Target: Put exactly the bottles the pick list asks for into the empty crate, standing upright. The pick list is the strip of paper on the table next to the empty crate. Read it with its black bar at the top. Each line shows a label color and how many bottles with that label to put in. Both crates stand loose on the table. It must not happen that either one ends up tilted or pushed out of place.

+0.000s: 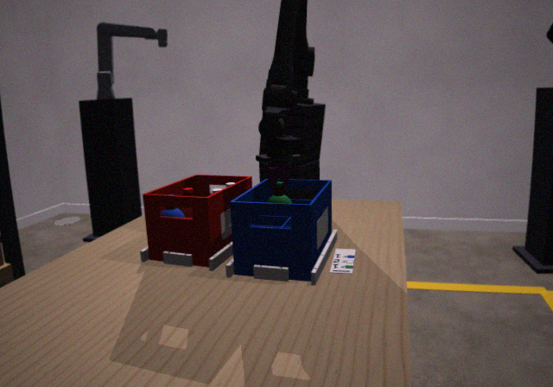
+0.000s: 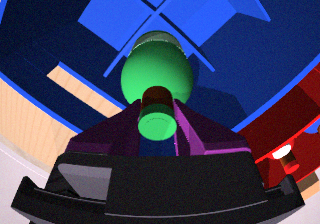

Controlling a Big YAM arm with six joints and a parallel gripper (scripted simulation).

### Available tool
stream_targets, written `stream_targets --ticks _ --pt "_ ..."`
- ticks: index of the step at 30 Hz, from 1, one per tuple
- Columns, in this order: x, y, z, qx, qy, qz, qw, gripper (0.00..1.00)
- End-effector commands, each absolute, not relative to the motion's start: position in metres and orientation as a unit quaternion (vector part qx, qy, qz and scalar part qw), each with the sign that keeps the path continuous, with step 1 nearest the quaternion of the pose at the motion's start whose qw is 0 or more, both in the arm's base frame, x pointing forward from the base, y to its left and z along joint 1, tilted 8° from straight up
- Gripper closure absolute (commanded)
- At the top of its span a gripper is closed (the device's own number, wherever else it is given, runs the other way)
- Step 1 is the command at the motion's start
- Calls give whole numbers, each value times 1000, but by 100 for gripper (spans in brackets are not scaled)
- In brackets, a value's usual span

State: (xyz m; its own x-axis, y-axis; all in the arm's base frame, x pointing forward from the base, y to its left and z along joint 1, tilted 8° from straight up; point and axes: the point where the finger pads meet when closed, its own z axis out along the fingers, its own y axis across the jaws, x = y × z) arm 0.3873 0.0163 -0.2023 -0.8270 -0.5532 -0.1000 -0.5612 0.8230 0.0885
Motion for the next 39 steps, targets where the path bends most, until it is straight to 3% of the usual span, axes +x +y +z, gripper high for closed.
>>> stream_targets --ticks 1,27,28,39 --pt "412 20 -195 -293 953 48 62 100" --pt "417 21 -198 -292 953 46 69 100" --pt "417 21 -198 -292 953 46 69 39" --pt "400 21 -207 -292 954 51 53 39"
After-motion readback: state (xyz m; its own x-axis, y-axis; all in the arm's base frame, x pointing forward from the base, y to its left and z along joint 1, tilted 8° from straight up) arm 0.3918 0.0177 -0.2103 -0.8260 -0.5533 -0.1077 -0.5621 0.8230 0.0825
